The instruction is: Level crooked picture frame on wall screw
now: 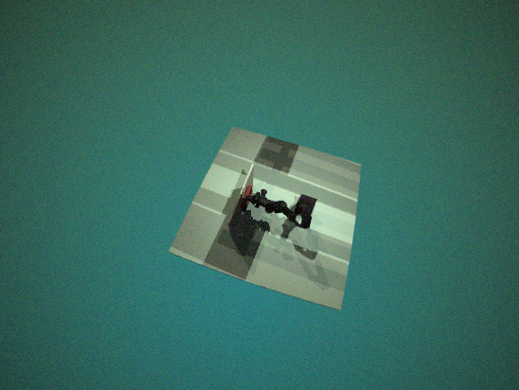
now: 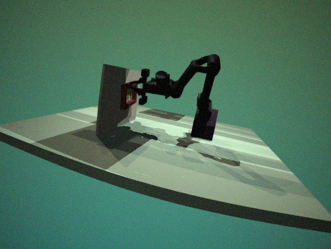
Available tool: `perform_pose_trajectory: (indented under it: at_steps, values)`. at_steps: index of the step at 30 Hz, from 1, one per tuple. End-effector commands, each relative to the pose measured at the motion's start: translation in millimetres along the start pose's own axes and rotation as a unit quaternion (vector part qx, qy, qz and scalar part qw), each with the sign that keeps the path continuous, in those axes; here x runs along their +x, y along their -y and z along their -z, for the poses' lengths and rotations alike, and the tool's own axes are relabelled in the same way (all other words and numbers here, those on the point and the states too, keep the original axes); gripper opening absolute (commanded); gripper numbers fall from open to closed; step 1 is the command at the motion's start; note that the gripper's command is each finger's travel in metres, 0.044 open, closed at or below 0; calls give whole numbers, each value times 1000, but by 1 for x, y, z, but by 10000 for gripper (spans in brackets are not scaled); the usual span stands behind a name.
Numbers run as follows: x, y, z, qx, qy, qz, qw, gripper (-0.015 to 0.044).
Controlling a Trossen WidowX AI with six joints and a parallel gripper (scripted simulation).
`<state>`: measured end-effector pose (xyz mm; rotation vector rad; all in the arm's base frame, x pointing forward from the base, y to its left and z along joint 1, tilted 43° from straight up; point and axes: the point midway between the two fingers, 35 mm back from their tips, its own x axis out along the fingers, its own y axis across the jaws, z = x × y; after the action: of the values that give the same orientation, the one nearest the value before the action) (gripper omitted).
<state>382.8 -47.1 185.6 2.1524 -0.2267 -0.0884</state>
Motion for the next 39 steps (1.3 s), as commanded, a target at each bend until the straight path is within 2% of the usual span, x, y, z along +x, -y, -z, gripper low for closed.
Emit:
perform_pose_trajectory:
  at_steps: [1,35,39]
  values:
    - [0,-1,0,3,1,-5,1000,0]
    - [0,6,0,3,-1,0,1000,0]
    - [0,6,0,37,-1,0,999,0]
